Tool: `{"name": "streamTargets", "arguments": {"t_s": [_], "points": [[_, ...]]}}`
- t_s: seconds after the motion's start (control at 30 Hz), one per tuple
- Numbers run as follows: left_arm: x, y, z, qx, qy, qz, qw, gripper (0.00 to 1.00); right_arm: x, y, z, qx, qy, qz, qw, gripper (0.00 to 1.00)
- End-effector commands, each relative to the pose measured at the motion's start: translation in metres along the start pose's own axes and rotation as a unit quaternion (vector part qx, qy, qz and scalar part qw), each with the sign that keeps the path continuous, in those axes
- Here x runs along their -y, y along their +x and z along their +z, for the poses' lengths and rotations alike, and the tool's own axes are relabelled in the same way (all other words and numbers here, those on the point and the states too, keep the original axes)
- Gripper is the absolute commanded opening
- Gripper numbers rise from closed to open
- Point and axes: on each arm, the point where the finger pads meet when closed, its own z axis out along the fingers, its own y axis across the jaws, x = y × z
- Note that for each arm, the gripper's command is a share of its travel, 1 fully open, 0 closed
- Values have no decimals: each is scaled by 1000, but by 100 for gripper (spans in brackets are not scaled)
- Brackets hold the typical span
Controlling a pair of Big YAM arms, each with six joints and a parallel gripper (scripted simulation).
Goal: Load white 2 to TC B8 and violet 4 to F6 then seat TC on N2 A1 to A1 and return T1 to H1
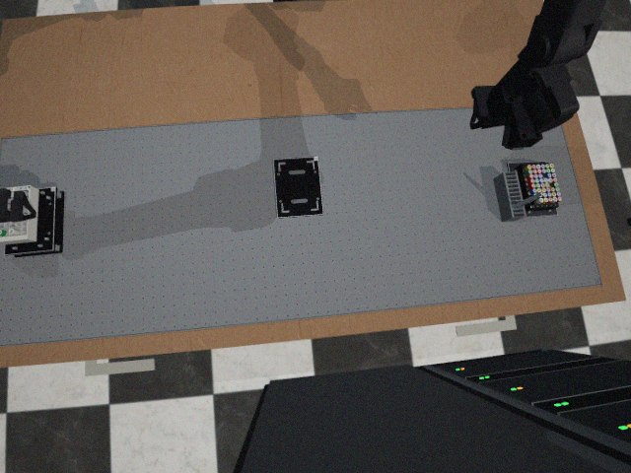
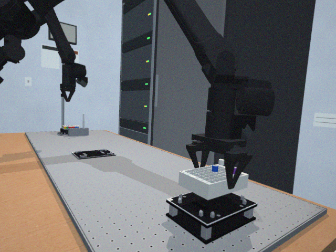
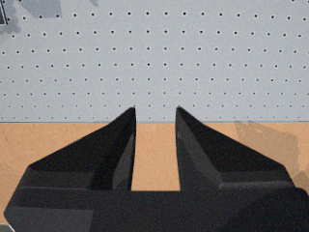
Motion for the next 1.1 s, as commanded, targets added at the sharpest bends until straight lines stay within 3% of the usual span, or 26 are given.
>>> {"name": "streamTargets", "arguments": {"t_s": [0.0,0.23,0.8,1.07], "points": [[-1,-10,-4,10,-3,-2,1000,25,0,-25,-17,21,16,-10,1000,0],[-1,-10,-4,10,-3,-2,1000,25,8,-19,-4,16,15,-5,1000,0],[-1,-10,-4,10,-3,-2,1000,25,7,-1,-3,8,12,0,1000,0],[-1,-10,-4,10,-3,-2,1000,25,7,-10,-6,12,12,-5,1000,0]]}}
